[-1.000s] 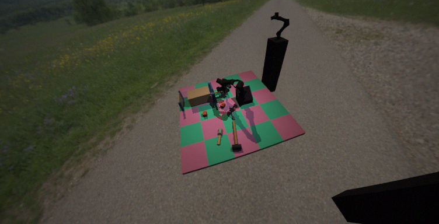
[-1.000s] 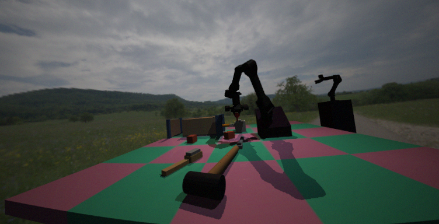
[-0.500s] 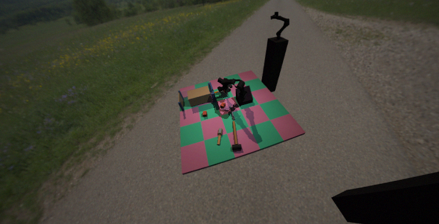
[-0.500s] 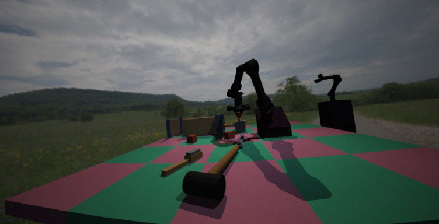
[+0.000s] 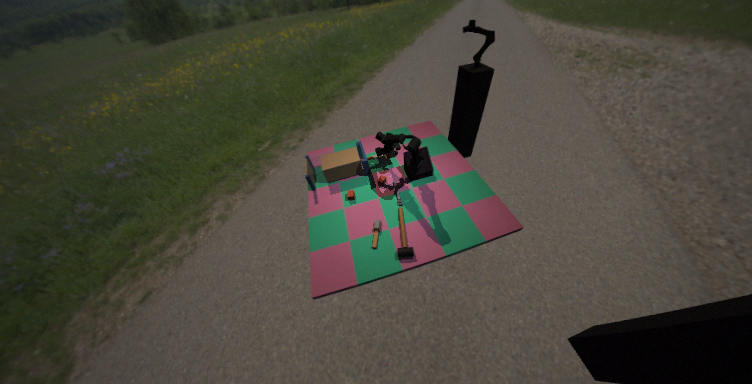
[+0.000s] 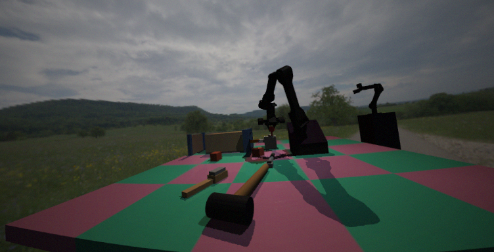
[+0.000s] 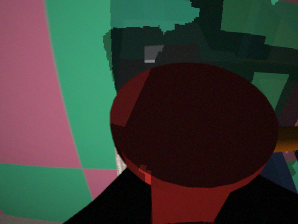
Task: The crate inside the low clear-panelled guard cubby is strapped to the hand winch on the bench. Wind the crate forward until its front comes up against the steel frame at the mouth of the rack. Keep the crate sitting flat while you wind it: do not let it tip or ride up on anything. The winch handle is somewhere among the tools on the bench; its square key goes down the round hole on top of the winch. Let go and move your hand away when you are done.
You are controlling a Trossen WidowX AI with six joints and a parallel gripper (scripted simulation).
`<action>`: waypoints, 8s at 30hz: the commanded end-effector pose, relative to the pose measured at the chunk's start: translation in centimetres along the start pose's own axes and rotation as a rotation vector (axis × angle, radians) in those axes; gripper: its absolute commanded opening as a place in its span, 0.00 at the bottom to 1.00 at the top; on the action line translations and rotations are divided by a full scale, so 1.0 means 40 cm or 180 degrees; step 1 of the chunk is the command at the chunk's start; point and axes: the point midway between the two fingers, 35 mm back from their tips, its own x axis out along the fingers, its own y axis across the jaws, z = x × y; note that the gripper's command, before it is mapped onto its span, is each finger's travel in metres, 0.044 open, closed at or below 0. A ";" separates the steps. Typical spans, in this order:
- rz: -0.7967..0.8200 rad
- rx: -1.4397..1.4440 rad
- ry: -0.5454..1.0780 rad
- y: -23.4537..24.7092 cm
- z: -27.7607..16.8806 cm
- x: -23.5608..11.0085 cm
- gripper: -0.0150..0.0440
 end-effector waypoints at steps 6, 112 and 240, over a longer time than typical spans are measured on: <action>0.0093 0.0027 0.0000 0.049 -0.001 0.003 0.25; 0.0110 0.0030 0.0031 0.231 -0.204 0.087 0.25; 0.0080 0.0019 0.0056 0.001 -0.451 0.198 0.25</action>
